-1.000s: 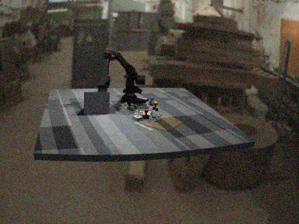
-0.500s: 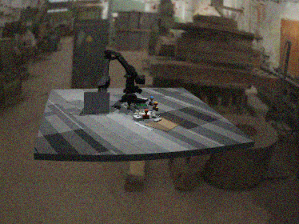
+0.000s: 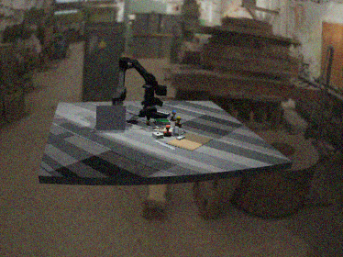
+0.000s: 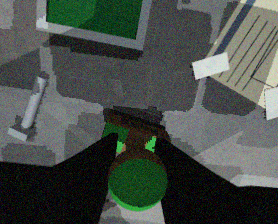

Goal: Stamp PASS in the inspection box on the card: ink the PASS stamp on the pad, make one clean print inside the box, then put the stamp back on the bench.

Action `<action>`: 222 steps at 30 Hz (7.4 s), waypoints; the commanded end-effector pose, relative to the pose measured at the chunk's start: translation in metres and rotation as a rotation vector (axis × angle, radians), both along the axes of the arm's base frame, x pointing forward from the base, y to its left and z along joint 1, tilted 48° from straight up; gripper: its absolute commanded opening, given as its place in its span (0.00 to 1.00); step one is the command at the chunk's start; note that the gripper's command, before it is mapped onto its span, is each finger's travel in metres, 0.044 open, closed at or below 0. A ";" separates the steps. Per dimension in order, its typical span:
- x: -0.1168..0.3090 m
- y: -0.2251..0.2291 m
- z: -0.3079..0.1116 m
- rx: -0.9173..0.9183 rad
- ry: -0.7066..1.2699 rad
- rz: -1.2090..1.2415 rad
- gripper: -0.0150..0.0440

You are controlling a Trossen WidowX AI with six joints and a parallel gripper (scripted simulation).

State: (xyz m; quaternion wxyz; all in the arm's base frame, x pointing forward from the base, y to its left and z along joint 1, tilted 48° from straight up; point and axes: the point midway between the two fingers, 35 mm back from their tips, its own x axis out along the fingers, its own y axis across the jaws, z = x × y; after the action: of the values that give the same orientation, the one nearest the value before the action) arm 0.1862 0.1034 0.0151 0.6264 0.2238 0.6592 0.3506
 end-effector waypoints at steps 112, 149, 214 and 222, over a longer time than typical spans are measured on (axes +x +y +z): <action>0.008 -0.041 0.037 -0.015 -0.006 0.003 0.25; 0.101 -0.007 0.067 -0.012 -0.011 0.003 0.25; 0.097 0.025 0.039 -0.012 -0.014 0.005 0.25; 0.096 0.029 0.036 -0.011 -0.015 0.006 0.25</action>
State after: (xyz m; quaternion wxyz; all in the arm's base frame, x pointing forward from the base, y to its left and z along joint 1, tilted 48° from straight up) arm 0.2850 0.1287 0.0539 0.6357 0.2131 0.6546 0.3492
